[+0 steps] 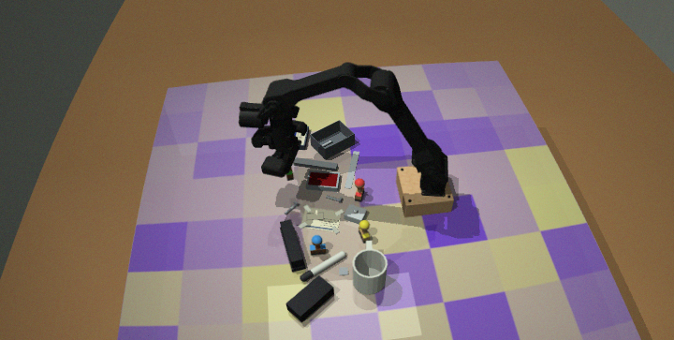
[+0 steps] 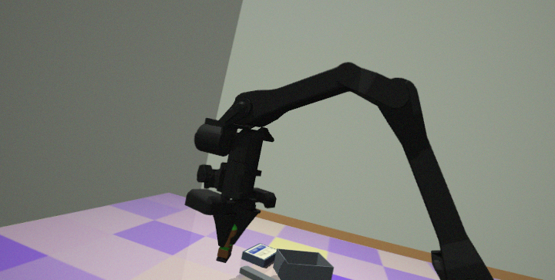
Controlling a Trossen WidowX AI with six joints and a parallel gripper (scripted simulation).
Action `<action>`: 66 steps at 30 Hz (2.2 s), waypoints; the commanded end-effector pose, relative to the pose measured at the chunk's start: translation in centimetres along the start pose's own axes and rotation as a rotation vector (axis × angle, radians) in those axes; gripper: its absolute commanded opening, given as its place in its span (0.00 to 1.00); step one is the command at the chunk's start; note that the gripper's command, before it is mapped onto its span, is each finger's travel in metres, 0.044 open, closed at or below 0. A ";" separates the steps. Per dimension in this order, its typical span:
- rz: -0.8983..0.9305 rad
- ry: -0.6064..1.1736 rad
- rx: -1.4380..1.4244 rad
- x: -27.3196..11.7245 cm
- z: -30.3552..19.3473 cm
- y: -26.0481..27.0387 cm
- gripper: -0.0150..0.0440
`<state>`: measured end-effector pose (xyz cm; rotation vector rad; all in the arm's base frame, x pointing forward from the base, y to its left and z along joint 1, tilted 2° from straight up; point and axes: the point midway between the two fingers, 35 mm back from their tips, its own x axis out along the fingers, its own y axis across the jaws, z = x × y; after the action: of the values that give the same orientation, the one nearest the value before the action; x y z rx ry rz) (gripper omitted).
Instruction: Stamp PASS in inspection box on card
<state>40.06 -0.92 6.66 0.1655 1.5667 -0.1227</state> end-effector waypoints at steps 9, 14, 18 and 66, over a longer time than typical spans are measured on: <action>-0.004 -0.007 -0.002 -0.8 -0.1 -0.1 0.25; -0.004 -0.006 -0.002 -1.0 -1.3 -1.0 0.25; -0.005 -0.005 -0.002 -1.0 -2.5 -1.9 0.25; -0.008 -0.001 -0.001 1.1 -7.9 -4.9 0.25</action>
<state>31.42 -4.20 5.81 0.1621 1.5624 -0.1262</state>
